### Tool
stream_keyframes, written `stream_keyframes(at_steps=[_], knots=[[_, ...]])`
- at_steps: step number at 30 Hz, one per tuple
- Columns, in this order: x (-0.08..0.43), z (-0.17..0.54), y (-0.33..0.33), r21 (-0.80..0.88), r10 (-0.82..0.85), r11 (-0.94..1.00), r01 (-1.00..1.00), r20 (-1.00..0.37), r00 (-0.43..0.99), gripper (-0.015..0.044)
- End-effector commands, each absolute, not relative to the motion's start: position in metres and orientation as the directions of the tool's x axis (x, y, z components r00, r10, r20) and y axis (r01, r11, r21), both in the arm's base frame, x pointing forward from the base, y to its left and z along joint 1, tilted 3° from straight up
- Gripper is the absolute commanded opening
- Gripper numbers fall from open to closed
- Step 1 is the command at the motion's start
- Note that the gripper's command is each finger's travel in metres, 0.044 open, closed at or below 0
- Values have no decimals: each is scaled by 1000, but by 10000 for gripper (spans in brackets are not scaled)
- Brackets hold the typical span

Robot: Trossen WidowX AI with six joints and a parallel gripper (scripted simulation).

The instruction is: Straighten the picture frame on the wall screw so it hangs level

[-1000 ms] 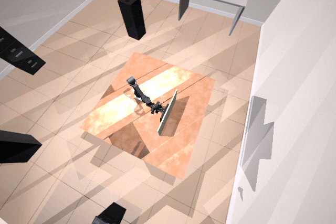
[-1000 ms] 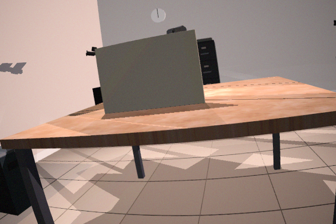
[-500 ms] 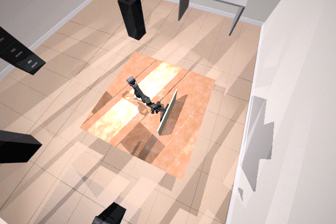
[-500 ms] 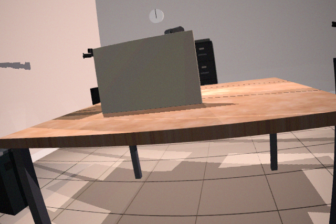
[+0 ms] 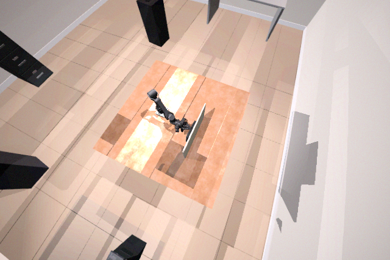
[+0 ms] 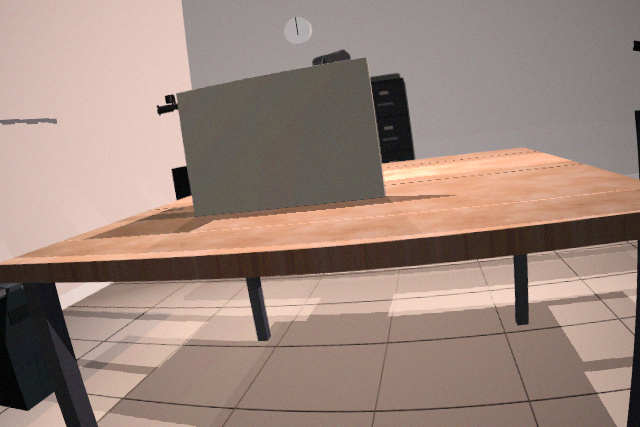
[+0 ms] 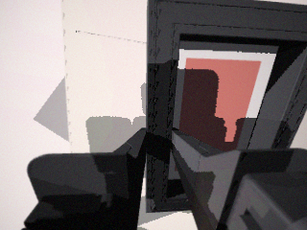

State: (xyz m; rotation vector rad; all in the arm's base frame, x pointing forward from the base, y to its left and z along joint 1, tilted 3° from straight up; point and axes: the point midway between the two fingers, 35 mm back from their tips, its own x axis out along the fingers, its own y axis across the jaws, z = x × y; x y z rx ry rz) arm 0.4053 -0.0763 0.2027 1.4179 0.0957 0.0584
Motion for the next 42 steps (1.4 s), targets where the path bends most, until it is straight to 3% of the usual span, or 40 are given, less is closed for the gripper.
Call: stream_keyframes(at_steps=[1,36,42], knots=[[405,203,-76,988,103,152,7,-23,994,0],[405,197,-77,989,99,147,15,-30,995,0],[405,196,-78,997,100,69,23,-30,995,0]])
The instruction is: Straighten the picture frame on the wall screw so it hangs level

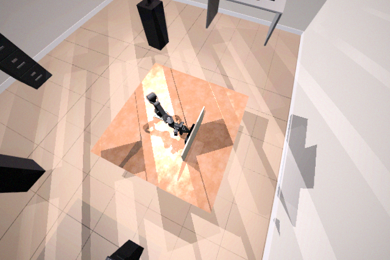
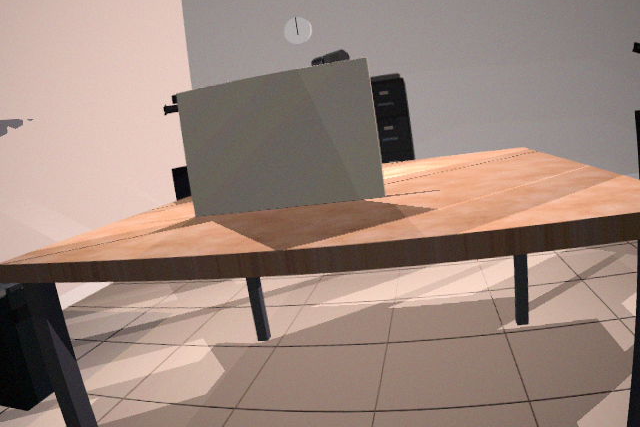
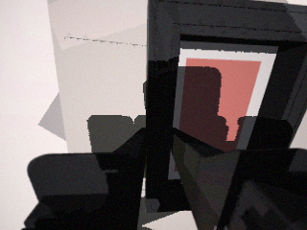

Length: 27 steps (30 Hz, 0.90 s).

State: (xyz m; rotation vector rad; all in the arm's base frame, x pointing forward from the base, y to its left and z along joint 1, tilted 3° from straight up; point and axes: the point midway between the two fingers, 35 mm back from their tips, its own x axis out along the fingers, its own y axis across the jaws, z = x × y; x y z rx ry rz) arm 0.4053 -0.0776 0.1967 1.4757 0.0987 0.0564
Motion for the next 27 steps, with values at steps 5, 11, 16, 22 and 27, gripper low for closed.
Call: stream_keyframes(at_steps=[5,11,16,22,27], knots=[[405,196,-78,999,100,43,26,-30,995,0],[405,196,-78,999,100,17,29,-30,995,0],[405,196,-78,999,99,28,29,-32,995,105],[405,196,-78,999,99,28,29,-32,995,260],[398,197,-80,999,99,37,28,-32,995,260]])
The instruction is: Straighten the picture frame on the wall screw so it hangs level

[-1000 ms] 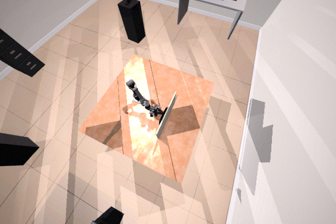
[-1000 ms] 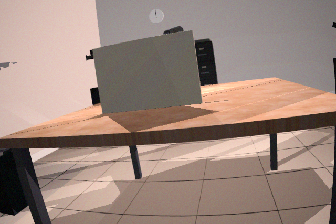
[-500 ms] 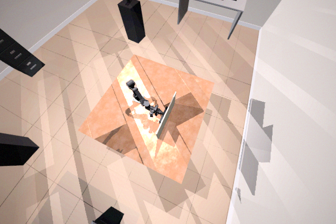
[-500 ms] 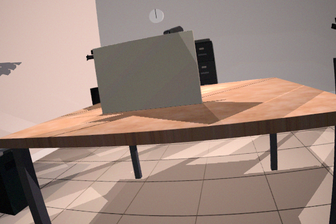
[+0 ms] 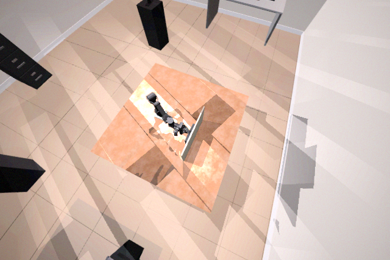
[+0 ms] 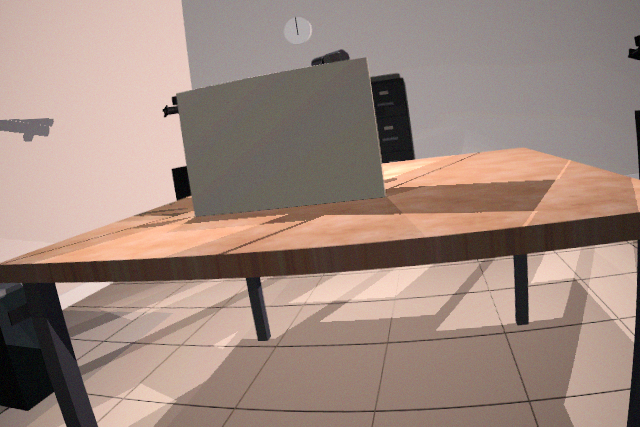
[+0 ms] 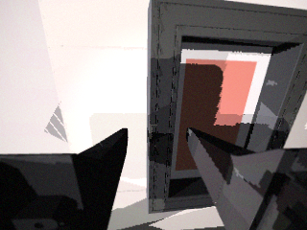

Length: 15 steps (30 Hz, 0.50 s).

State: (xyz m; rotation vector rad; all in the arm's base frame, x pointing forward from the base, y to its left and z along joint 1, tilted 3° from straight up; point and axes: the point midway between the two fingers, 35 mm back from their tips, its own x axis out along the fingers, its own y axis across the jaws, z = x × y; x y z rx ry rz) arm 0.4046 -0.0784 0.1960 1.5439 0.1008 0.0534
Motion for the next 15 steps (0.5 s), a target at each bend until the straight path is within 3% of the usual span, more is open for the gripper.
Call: stream_keyframes(at_steps=[1,8,15], knots=[[389,198,-82,998,99,48,27,-32,995,260],[313,196,-89,989,102,145,16,-31,994,260],[308,201,-93,987,94,163,13,-29,995,260]])
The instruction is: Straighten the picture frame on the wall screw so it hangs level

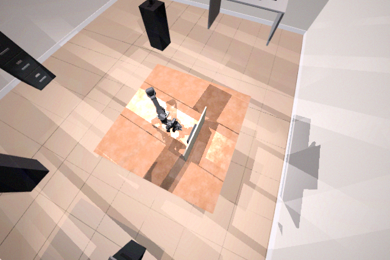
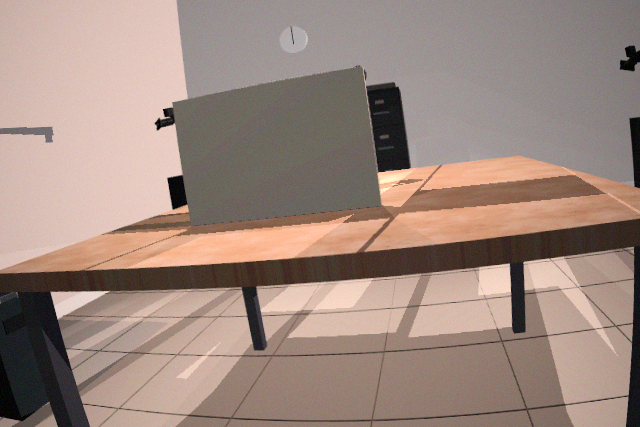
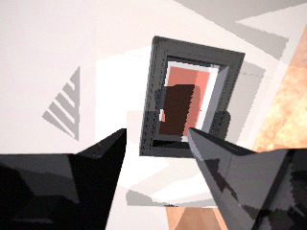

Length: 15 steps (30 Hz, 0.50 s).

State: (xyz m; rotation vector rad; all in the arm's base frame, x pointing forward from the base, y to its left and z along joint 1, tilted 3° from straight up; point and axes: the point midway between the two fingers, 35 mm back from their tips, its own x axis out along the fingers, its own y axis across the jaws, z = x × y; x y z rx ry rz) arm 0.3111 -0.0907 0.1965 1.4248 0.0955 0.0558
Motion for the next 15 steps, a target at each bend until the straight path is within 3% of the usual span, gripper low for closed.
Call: stream_keyframes(at_steps=[1,15], knots=[[304,203,-93,984,94,178,12,-29,995,260],[228,234,-83,896,103,443,-12,-37,994,260]])
